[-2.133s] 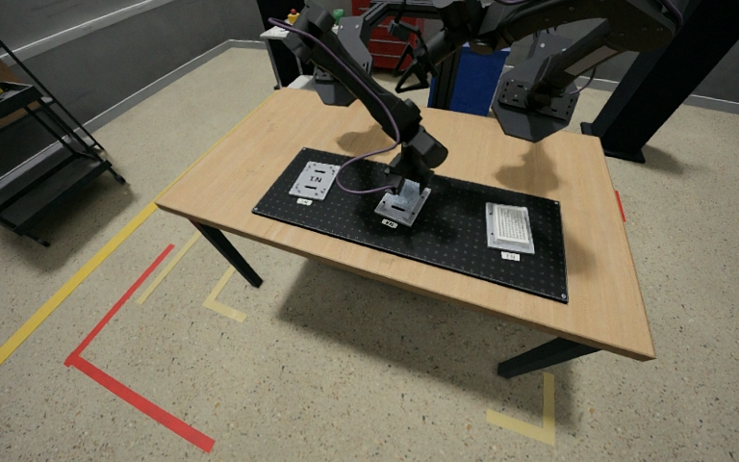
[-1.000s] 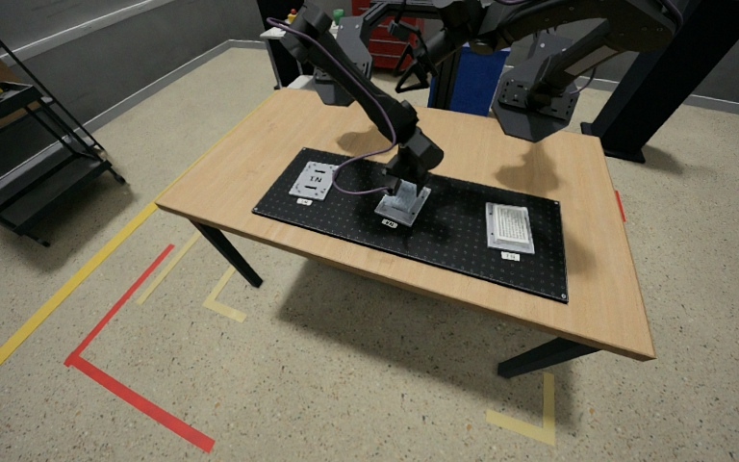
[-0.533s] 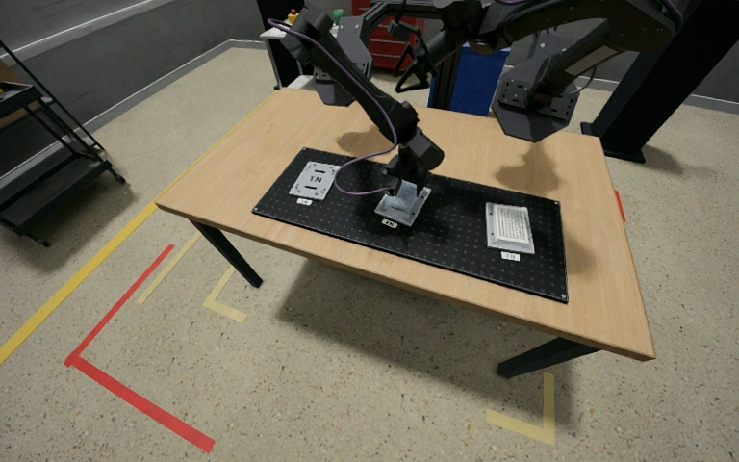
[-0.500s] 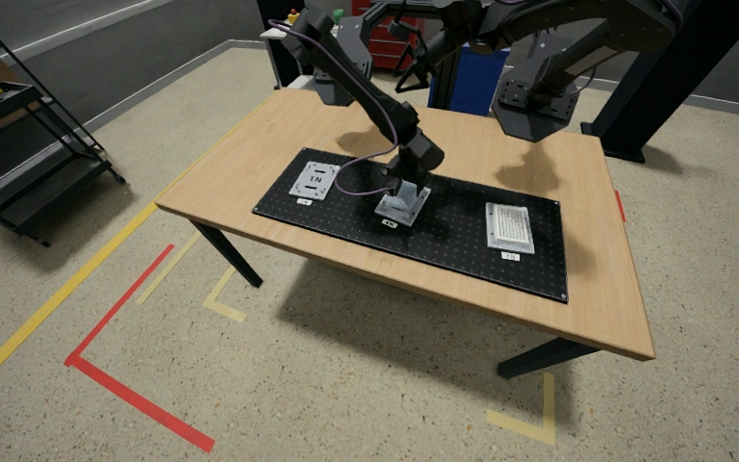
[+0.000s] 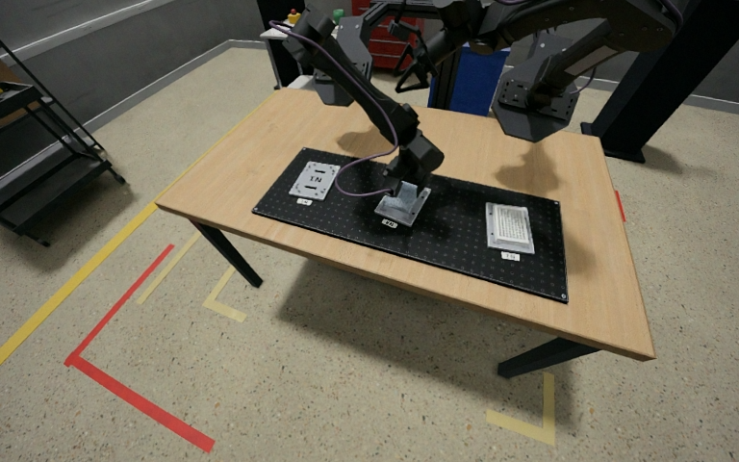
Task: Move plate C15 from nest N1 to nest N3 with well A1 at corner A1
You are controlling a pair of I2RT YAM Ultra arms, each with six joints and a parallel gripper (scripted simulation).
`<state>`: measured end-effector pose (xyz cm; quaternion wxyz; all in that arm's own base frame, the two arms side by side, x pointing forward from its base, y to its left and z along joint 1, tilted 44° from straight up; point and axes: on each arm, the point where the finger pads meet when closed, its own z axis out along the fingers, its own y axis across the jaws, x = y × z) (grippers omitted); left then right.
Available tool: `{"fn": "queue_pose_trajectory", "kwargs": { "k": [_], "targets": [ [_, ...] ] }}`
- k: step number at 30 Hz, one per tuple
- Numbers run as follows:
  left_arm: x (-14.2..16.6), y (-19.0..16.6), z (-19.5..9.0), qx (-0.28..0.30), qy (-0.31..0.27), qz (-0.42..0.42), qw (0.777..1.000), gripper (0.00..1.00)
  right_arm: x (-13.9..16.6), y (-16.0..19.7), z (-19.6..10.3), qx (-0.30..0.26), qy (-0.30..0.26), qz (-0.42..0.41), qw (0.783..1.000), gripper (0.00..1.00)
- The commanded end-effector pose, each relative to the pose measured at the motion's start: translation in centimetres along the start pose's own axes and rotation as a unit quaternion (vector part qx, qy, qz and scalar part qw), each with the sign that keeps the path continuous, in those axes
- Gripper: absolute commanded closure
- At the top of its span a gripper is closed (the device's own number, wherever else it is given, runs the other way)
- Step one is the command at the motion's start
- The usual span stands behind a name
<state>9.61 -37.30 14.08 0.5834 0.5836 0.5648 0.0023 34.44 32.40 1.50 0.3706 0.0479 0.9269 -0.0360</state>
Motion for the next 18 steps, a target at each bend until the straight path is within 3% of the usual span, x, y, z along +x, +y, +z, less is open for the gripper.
{"fn": "queue_pose_trajectory", "kwargs": {
  "k": [1, 18],
  "targets": [
    [-0.3, -0.4, 0.0, 0.007, -0.007, 0.003, 1.0, 0.0, 0.3, 0.3, 0.4, -0.006, 0.001, -0.004, 1.0, 0.21],
    [-0.3, -0.4, 0.0, 0.007, -0.007, 0.003, 1.0, 0.0, 0.2, 0.0, 3.5, 0.007, 0.006, -0.008, 1.0, 0.21]
  ]
}}
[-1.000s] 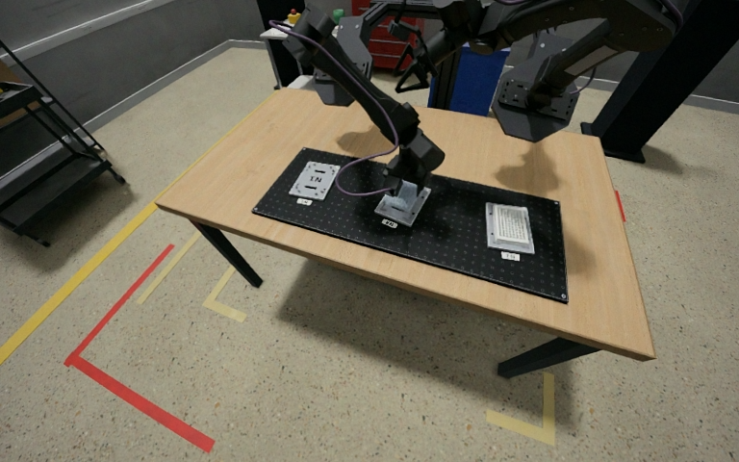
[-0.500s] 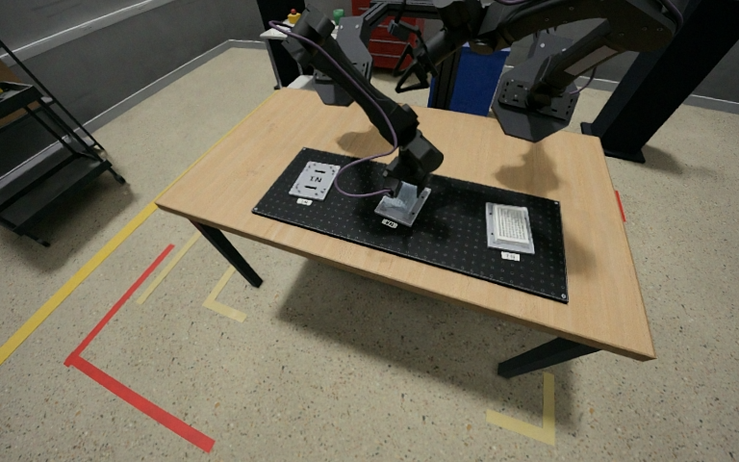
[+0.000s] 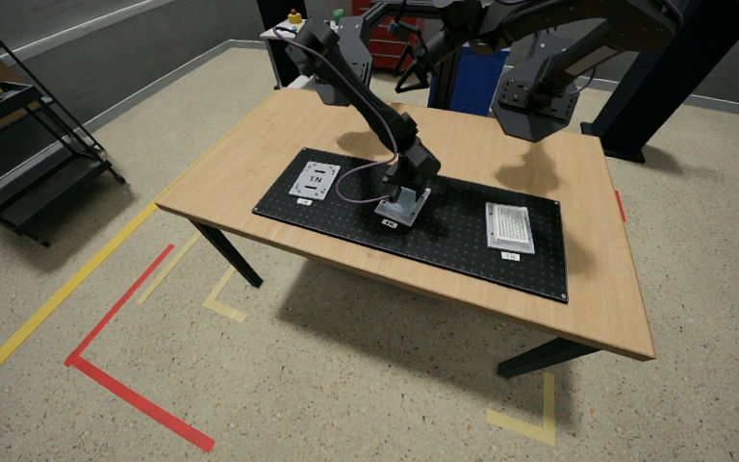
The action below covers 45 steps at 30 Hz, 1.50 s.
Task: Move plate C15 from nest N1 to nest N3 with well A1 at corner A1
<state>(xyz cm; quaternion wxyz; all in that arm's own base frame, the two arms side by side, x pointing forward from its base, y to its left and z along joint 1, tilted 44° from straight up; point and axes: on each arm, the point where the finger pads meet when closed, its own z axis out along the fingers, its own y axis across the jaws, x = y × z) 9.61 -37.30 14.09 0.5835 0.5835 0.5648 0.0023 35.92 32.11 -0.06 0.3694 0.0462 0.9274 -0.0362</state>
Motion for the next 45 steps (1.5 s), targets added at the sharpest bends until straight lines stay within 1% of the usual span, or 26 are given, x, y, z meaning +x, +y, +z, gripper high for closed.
{"fn": "queue_pose_trajectory", "kwargs": {
  "k": [1, 3, 6, 14, 15, 16, 22, 28, 31, 33, 35, 39, 40, 42, 43, 45],
  "targets": [
    [-0.3, -0.4, 0.0, 0.007, -0.007, 0.003, 1.0, 0.0, 0.3, 0.1, 1.3, 0.008, 0.004, -0.002, 1.0, 0.21],
    [-0.3, -0.4, 0.0, 0.007, -0.007, 0.003, 1.0, 0.0, 0.3, 0.0, 1.3, 0.009, 0.005, -0.003, 1.0, 0.21],
    [-0.3, -0.4, 0.0, 0.007, -0.007, 0.003, 1.0, 0.0, -0.4, 0.3, -0.4, 0.009, 0.004, -0.002, 1.0, 0.21],
    [-0.3, -0.4, 0.0, 0.007, -0.007, 0.003, 1.0, 0.0, -0.4, 0.2, -0.4, 0.01, 0.003, -0.005, 1.0, 0.21],
    [-0.3, -0.4, 0.0, 0.007, -0.007, 0.003, 1.0, 0.0, -0.4, 0.2, -0.4, 0.01, 0.003, -0.005, 1.0, 0.09],
    [-0.3, -0.4, 0.0, 0.007, -0.007, 0.003, 1.0, 0.0, -0.4, 0.2, -0.4, 0.01, 0.003, -0.005, 1.0, 0.0],
    [-0.3, -0.4, 0.0, 0.007, -0.007, 0.003, 1.0, 0.0, 0.5, 0.1, -1.2, 0.015, 0.005, -0.014, 1.0, 0.0],
    [-0.3, -0.4, 0.0, 0.007, -0.007, 0.003, 1.0, 0.0, -0.3, 0.1, -3.1, 0.007, -0.001, -0.007, 1.0, 0.0],
    [-0.3, -0.4, 0.0, 0.007, -0.007, 0.003, 1.0, 0.0, -0.4, 0.1, -3.2, 0.006, -0.001, -0.006, 1.0, 0.0],
    [-0.3, -0.4, 0.0, 0.007, -0.007, 0.003, 1.0, 0.0, -1.3, 0.9, -4.1, -0.004, -0.008, 0.004, 1.0, 0.0],
    [-0.3, -0.4, 0.0, 0.007, -0.007, 0.003, 1.0, 0.0, -2.0, 1.3, -5.6, -0.011, -0.012, 0.011, 1.0, 0.0],
    [-0.3, -0.4, 0.0, 0.007, -0.007, 0.003, 1.0, 0.0, -2.1, 1.3, -8.3, -0.013, -0.012, 0.013, 1.0, 0.0],
    [-0.3, -0.4, 0.0, 0.007, -0.007, 0.003, 1.0, 0.0, -1.0, 0.7, -7.7, -0.001, -0.004, 0.002, 1.0, 0.0],
    [-0.3, -0.4, 0.0, 0.007, -0.007, 0.003, 1.0, 0.0, -0.8, 0.6, -7.1, -0.001, 0.0, 0.001, 1.0, 0.0],
    [-0.3, -0.4, 0.0, 0.007, -0.007, 0.003, 1.0, 0.0, -0.2, 0.4, -6.5, 0.006, 0.005, -0.005, 1.0, 0.0],
    [-0.3, -0.4, 0.0, 0.007, -0.007, 0.003, 1.0, 0.0, -0.1, 0.2, -6.3, 0.008, 0.006, -0.006, 1.0, 0.0]
  ]
}}
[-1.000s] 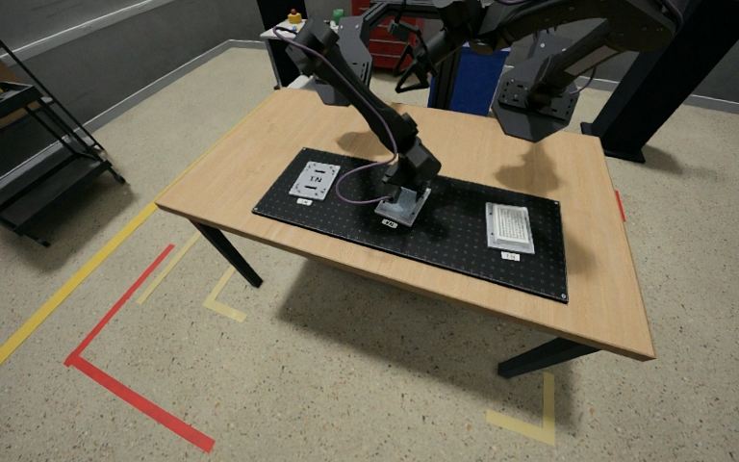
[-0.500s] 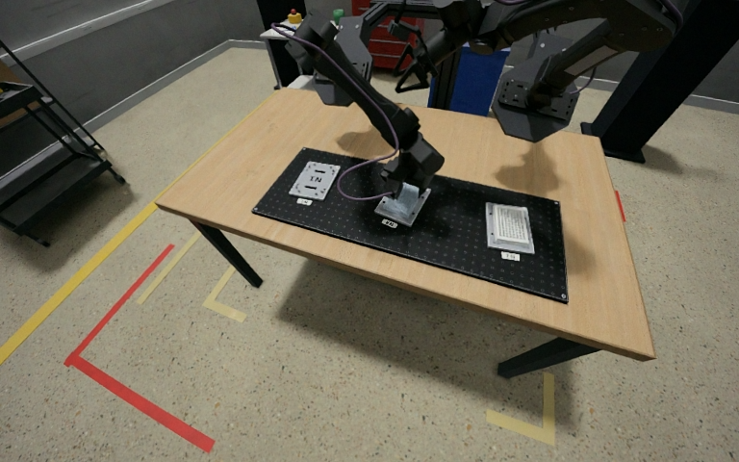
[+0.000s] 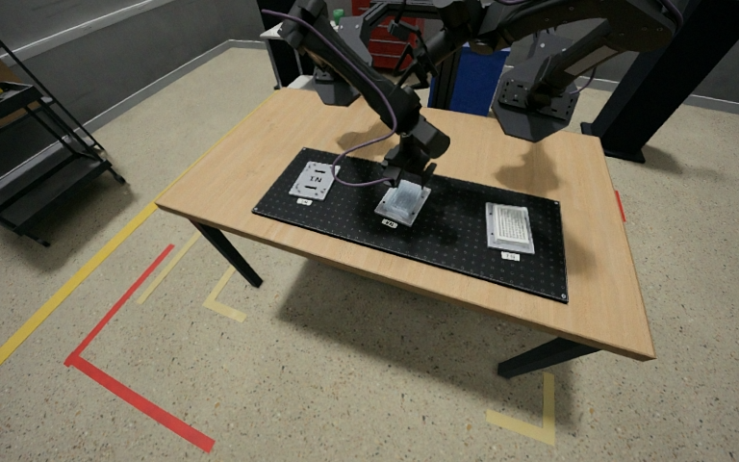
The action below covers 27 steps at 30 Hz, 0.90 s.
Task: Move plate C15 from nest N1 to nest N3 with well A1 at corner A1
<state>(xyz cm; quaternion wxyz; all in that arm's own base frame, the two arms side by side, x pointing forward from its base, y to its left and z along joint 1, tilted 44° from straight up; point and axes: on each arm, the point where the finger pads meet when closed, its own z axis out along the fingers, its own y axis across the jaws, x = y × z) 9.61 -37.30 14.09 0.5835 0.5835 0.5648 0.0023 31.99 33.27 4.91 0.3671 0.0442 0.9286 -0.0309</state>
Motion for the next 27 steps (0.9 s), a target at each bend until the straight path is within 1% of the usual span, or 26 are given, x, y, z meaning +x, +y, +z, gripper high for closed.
{"fn": "queue_pose_trajectory", "kwargs": {
  "k": [1, 5, 8, 12, 18, 20, 24, 27],
  "targets": [
    [-0.26, -0.42, -0.03, 0.007, -0.007, 0.003, 1.0, 0.0, 0.44, -0.32, 0.08, 0.014, 0.003, -0.006, 1.0, 0.0],
    [-0.26, -0.42, -0.03, 0.007, -0.007, 0.003, 1.0, 0.0, 0.53, -0.3, 0.18, 0.013, 0.005, -0.011, 1.0, 0.0],
    [-0.26, -0.42, -0.03, 0.007, -0.007, 0.003, 1.0, 0.0, 0.12, 0.37, 0.09, -0.008, 0.008, -0.036, 0.999, 0.0],
    [-0.26, -0.42, -0.03, 0.007, -0.007, 0.003, 1.0, 0.0, 0.1, 0.44, 0.21, -0.037, 0.016, -0.112, 0.993, 0.0],
    [-0.26, -0.42, -0.03, 0.007, -0.007, 0.003, 1.0, 0.0, -0.09, -0.02, 0.6, -0.081, 0.016, -0.235, 0.968, 0.0],
    [-0.26, -0.42, -0.03, 0.007, -0.007, 0.003, 1.0, 0.0, -0.09, -0.02, 0.6, -0.081, 0.016, -0.235, 0.968, 0.0],
    [-0.26, -0.42, -0.03, 0.007, -0.007, 0.003, 1.0, 0.0, -0.25, -0.07, 0.68, -0.106, 0.008, -0.301, 0.948, 0.0],
    [-0.26, -0.42, -0.03, 0.007, -0.007, 0.003, 1.0, 0.0, -0.4, -0.35, 0.74, -0.128, -0.003, -0.36, 0.924, 0.0]
  ]
}}
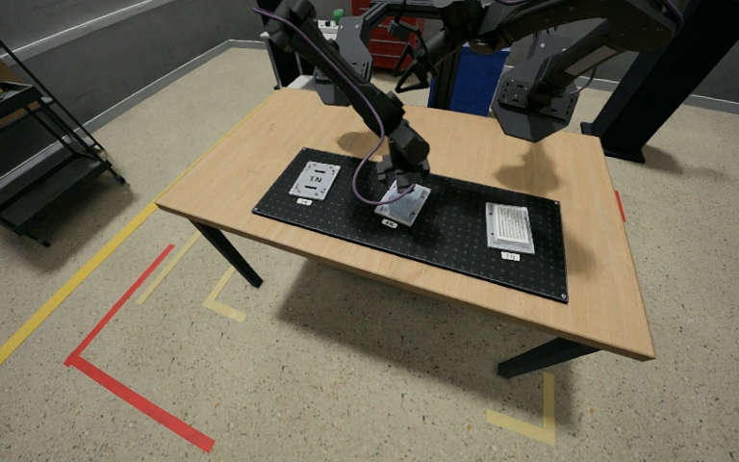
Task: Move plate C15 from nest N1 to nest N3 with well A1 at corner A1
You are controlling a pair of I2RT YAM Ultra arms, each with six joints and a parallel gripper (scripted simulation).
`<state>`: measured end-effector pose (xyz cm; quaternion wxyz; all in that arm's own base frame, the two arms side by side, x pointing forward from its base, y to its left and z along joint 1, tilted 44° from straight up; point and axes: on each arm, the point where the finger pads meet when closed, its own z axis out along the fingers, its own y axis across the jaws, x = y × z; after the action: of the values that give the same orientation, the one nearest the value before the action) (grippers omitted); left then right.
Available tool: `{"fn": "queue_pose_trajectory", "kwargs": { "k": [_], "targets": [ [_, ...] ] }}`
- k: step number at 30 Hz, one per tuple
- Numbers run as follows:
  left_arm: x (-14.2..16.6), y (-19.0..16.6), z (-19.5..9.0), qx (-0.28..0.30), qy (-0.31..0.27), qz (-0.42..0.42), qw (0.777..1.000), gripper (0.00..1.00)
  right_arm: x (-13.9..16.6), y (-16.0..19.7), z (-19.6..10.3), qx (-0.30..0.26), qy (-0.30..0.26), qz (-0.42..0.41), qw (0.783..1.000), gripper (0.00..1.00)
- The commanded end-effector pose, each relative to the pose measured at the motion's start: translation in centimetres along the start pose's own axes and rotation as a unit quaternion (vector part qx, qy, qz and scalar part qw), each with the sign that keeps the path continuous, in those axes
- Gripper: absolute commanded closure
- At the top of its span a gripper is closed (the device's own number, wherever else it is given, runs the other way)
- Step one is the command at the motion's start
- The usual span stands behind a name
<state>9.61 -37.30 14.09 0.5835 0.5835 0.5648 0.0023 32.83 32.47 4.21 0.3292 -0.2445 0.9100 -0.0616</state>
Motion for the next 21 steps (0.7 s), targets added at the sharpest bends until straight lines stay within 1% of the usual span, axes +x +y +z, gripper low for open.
{"fn": "queue_pose_trajectory", "kwargs": {
  "k": [1, 8, 10, 13, 16, 21],
  "targets": [
    [-0.3, -0.4, 0.0, 0.007, -0.007, 0.003, 1.0, 0.0, -0.4, 0.2, -0.4, -0.05, -0.032, -0.107, 0.992, 0.0],
    [-0.3, -0.4, 0.0, 0.007, -0.007, 0.003, 1.0, 0.0, -0.5, -0.4, -0.6, -0.076, -0.066, -0.225, 0.969, 0.0],
    [-0.3, -0.4, 0.0, 0.007, -0.007, 0.003, 1.0, 0.0, -0.5, -0.4, -0.6, -0.076, -0.066, -0.225, 0.969, 0.0],
    [-0.3, -0.4, 0.0, 0.007, -0.007, 0.003, 1.0, 0.0, -0.6, -0.5, -0.7, -0.084, -0.086, -0.277, 0.953, 0.0],
    [-0.3, -0.4, 0.0, 0.007, -0.007, 0.003, 1.0, 0.0, -0.6, -0.9, -0.9, -0.09, -0.11, -0.339, 0.93, 0.0],
    [-0.3, -0.4, 0.0, 0.007, -0.007, 0.003, 1.0, 0.0, -0.6, -1.3, -1.3, -0.091, -0.144, -0.417, 0.893, 0.0]
  ]
}}
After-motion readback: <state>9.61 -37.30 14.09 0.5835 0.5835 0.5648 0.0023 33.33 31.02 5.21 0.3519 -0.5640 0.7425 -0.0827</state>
